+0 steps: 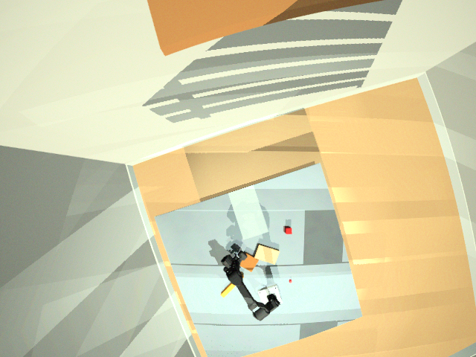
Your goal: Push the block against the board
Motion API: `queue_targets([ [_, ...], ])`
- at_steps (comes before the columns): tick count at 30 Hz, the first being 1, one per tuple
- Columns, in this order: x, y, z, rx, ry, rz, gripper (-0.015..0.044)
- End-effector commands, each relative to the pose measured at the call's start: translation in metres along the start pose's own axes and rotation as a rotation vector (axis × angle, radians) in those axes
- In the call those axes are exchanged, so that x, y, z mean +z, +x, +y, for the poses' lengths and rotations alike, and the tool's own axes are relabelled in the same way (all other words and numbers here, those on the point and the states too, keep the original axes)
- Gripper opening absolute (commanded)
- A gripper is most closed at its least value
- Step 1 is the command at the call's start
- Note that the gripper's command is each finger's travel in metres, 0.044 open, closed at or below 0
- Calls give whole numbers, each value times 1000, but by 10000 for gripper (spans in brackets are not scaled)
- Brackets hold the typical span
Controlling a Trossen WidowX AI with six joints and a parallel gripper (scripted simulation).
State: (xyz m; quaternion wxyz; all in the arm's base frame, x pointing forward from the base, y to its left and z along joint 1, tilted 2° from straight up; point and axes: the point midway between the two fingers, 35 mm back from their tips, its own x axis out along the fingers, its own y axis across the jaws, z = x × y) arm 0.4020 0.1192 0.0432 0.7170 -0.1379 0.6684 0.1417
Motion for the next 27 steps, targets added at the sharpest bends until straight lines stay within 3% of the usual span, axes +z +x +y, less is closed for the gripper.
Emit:
queue_targets([
  [1, 5, 3, 0, -3, 6, 7, 0],
  [6, 12, 4, 0, -3, 6, 7, 0],
  [12, 10, -51, 1, -3, 6, 7, 0],
  [27, -21, -51, 10, -1, -224, 10, 0],
])
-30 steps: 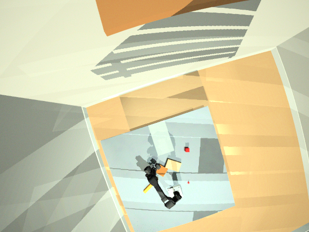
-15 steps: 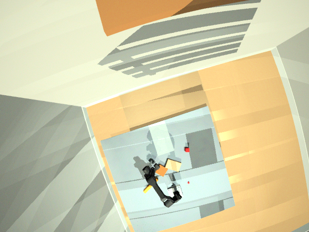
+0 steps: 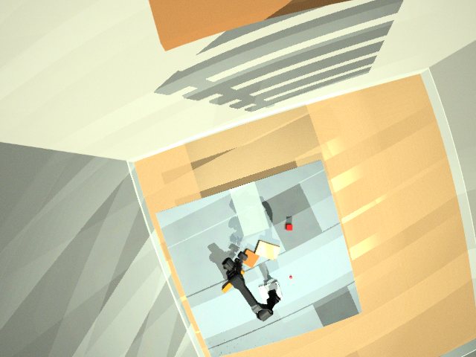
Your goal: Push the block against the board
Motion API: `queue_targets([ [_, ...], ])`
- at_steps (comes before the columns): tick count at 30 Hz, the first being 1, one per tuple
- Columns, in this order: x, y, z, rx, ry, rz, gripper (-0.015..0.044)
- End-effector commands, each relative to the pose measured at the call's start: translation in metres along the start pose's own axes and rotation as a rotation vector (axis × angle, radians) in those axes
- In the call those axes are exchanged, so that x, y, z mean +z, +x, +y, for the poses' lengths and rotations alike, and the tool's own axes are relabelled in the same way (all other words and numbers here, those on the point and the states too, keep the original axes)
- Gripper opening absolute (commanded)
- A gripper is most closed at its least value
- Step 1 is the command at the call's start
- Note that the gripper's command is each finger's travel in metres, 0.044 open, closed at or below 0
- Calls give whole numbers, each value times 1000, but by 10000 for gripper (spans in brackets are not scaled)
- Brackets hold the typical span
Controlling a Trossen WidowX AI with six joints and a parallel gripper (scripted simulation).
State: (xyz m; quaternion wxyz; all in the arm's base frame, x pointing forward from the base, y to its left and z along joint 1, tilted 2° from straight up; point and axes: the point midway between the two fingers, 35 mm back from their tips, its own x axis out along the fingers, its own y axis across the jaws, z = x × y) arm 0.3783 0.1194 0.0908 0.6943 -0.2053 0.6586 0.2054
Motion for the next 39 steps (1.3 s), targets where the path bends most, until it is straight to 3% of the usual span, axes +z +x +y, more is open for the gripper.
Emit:
queue_targets([
  [1, -3, -1, 1, -7, -33, -7, 0],
  [7, -3, 54, 1, -7, -33, -7, 0],
  [39, -27, 53, -2, -7, -33, -5, 0],
])
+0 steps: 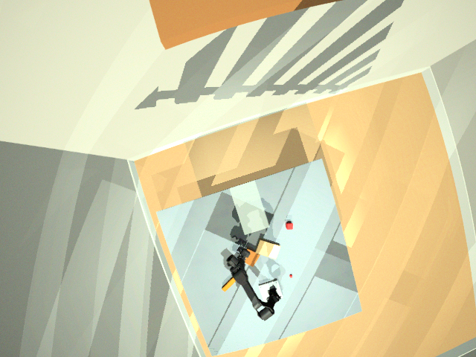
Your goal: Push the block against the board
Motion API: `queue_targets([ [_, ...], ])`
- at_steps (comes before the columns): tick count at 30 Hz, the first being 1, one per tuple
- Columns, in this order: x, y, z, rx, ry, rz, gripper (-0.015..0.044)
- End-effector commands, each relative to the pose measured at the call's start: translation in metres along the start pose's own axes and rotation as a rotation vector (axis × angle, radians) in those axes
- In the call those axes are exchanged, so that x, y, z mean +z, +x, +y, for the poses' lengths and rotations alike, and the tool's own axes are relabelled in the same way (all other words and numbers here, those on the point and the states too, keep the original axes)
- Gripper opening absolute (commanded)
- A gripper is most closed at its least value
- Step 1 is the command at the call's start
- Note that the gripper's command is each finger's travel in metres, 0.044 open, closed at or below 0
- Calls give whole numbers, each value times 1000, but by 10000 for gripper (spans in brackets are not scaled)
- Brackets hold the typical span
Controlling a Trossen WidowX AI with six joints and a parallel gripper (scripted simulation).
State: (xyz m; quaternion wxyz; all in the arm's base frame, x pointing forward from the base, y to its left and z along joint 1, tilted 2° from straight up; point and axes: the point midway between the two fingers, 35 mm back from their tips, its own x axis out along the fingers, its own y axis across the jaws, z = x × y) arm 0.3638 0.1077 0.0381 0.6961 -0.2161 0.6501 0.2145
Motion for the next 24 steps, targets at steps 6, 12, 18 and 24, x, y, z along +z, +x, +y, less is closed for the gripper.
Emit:
queue_targets([
  [6, -11, 1, -1, -1, -4, 9, 0],
  [12, -17, 1, -1, -1, -4, 9, 0],
  [18, -22, 1, -1, -1, -4, 9, 0],
  [24, -28, 0, -1, -1, -4, 10, 0],
])
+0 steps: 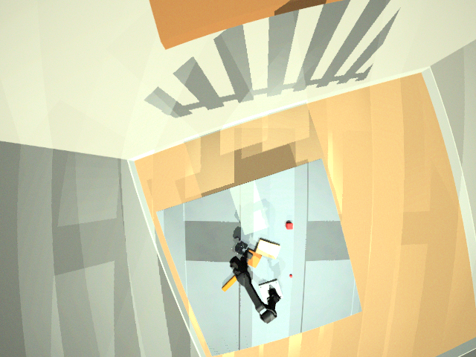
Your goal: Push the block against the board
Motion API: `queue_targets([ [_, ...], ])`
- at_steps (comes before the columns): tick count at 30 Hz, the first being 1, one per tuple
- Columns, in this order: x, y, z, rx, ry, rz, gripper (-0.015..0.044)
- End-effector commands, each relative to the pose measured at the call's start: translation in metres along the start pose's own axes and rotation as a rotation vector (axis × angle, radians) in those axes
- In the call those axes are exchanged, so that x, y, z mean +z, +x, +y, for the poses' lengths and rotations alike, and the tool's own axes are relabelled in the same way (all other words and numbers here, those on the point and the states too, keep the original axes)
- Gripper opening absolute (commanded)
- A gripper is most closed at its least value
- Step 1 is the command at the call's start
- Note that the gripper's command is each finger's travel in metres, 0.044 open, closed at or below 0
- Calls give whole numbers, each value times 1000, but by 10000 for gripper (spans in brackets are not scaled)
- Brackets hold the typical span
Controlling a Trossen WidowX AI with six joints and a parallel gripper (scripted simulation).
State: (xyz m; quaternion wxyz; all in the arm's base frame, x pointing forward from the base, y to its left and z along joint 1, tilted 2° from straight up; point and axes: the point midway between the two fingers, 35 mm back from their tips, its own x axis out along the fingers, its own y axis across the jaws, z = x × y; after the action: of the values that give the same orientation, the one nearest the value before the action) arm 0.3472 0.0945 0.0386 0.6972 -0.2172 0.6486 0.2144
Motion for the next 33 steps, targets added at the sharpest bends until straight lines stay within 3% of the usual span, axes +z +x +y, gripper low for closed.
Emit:
queue_targets([
  [1, -8, 2, 0, 1, -2, 13, 0],
  [22, -28, 2, -2, 1, -2, 15, 0],
  [33, -14, 2, -2, 1, -2, 13, 0],
])
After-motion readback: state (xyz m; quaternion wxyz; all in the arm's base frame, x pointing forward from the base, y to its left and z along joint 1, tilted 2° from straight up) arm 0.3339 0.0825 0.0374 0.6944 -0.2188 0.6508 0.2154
